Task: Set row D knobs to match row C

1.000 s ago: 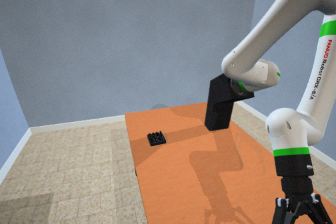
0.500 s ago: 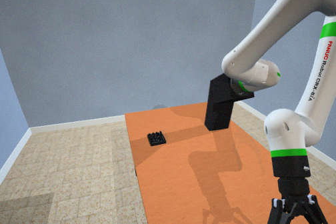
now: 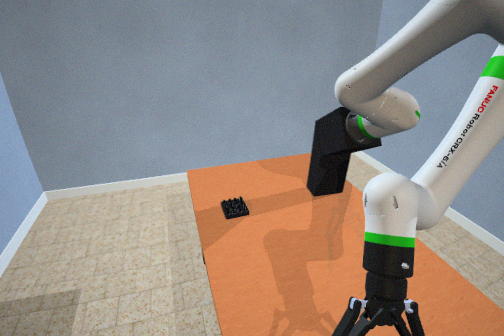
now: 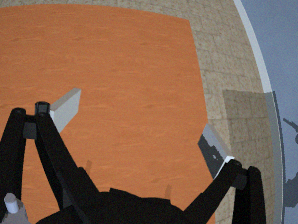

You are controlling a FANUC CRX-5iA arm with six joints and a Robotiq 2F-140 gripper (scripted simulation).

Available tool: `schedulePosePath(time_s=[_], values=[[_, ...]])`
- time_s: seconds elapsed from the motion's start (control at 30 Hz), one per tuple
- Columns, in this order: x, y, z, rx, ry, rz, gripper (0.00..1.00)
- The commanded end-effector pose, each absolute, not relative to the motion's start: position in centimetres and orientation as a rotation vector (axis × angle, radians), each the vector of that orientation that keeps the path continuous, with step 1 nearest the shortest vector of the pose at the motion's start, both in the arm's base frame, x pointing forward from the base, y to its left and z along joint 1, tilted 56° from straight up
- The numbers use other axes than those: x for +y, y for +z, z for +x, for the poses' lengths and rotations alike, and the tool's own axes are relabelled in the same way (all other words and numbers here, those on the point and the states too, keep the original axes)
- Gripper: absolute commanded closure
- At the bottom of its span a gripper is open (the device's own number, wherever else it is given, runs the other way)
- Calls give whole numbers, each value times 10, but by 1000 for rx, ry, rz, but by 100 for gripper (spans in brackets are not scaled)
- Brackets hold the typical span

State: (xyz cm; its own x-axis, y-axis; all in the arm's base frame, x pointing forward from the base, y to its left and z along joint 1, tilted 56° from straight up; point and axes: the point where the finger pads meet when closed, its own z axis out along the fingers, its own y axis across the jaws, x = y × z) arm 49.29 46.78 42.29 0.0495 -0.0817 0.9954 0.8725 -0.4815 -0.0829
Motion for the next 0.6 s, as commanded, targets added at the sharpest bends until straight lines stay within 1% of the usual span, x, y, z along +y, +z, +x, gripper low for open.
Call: schedulePosePath(time_s=[0.0,0.3,0.37,0.4,0.57], values=[[462,393,523,-822,-1503,-1609,0],[441,330,570,-786,-1418,-1734,0],[441,330,570,-786,-1418,-1734,0],[432,310,583,-771,-1389,-1772,0],[416,276,603,-741,-1337,-1833,0]])
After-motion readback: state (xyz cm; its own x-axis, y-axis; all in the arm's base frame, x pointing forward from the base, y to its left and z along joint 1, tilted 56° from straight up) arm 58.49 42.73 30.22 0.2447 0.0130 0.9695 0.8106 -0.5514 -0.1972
